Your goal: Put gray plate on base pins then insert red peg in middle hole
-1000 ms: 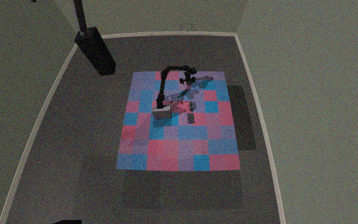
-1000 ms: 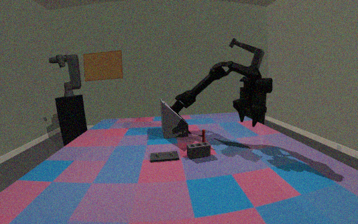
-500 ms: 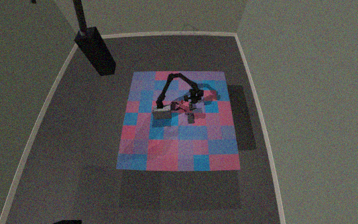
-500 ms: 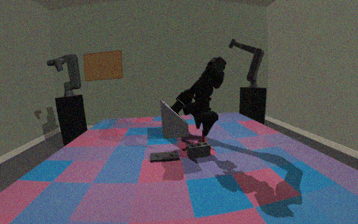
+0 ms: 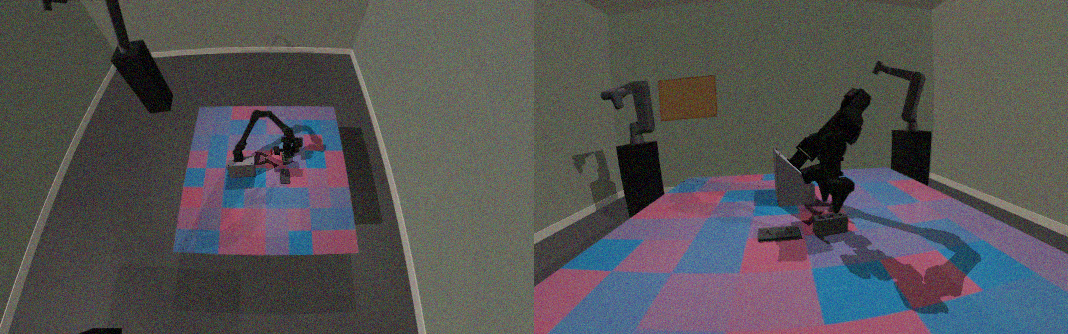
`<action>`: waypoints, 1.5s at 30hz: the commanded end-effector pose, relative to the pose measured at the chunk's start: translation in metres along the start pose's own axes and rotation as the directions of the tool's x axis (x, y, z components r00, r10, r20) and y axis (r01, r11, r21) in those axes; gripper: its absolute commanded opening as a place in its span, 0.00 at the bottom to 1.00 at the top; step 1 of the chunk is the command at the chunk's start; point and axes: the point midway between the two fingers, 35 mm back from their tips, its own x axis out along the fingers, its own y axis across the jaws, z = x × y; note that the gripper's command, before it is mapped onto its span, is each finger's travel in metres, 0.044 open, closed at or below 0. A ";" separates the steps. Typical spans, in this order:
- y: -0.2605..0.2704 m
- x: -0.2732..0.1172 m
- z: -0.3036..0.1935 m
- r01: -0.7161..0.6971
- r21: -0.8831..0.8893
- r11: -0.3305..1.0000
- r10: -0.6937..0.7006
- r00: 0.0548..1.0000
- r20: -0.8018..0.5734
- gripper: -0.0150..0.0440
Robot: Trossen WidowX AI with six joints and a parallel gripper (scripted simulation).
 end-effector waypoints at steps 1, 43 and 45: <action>0.000 0.012 0.000 -0.006 0.003 1.000 0.006 1.000 -0.006 1.00; -0.001 0.073 -0.002 -0.006 0.003 1.000 0.006 1.000 -0.009 1.00; -0.001 0.073 -0.002 -0.006 0.003 1.000 0.006 1.000 -0.009 0.91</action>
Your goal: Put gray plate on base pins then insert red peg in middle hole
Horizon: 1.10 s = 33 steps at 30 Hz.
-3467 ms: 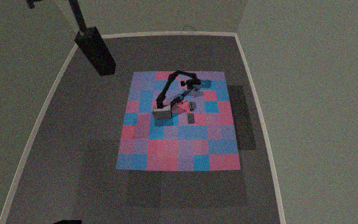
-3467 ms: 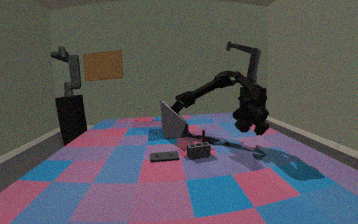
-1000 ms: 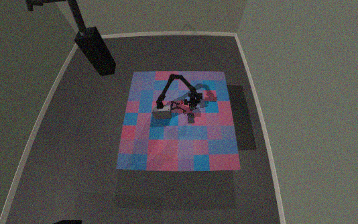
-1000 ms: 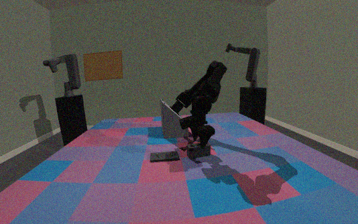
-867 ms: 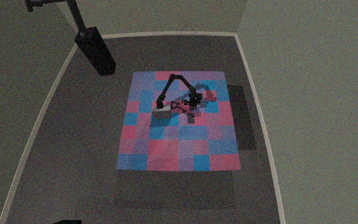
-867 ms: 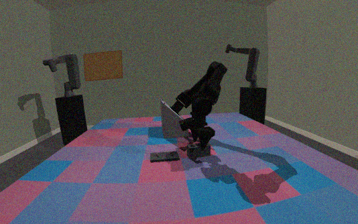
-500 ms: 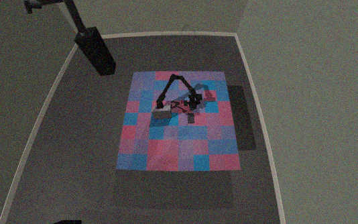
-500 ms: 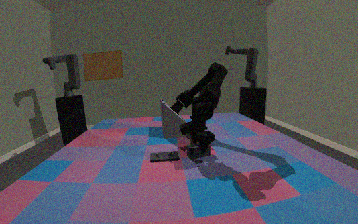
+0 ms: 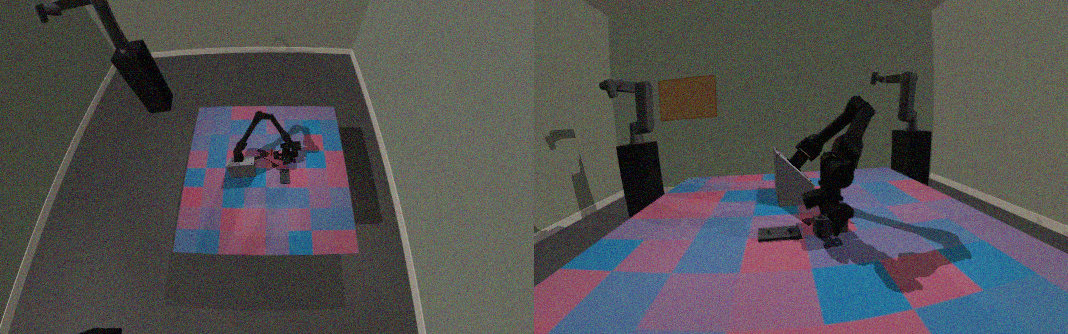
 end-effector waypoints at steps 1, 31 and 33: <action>0.000 0.001 0.000 -0.003 0.004 1.000 0.003 1.000 -0.005 0.87; 0.004 -0.017 0.010 -0.032 0.025 0.999 0.031 0.999 0.044 0.25; 0.004 -0.022 0.010 -0.030 0.024 0.999 0.029 0.999 0.044 0.25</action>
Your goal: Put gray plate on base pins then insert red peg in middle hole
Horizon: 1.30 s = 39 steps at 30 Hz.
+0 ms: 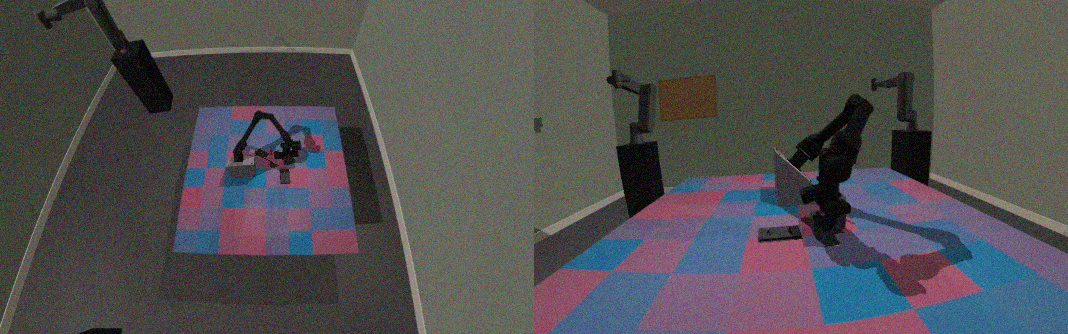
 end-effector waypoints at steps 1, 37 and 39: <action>0.003 -0.013 0.002 -0.009 -0.005 1.000 0.009 1.000 0.009 0.25; -0.007 -0.121 0.002 0.017 -0.025 1.000 -0.018 0.999 -0.031 0.25; -0.007 -0.122 0.002 0.017 -0.025 1.000 -0.018 0.999 -0.032 0.25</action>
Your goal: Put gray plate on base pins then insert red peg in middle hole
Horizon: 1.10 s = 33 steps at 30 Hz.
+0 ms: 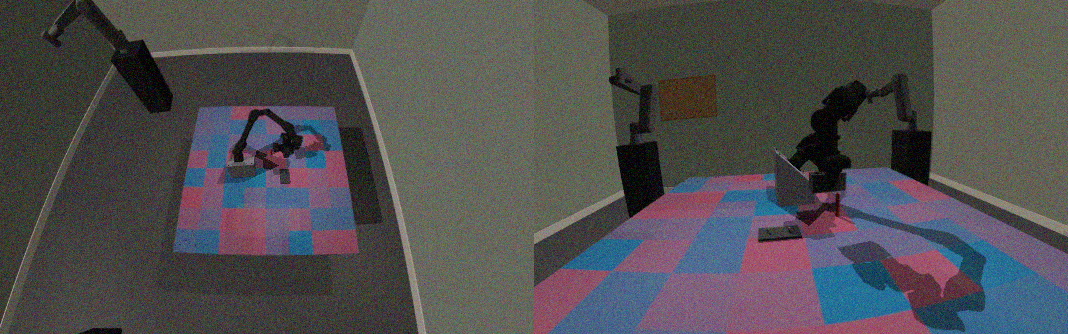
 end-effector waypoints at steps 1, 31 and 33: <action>0.000 -0.006 -0.001 -0.005 -0.006 1.000 0.005 1.000 -0.003 0.25; -0.002 0.037 0.082 -0.006 0.042 0.999 0.006 1.000 0.002 0.25; -0.003 0.041 0.088 -0.006 0.046 0.999 0.006 1.000 0.002 0.25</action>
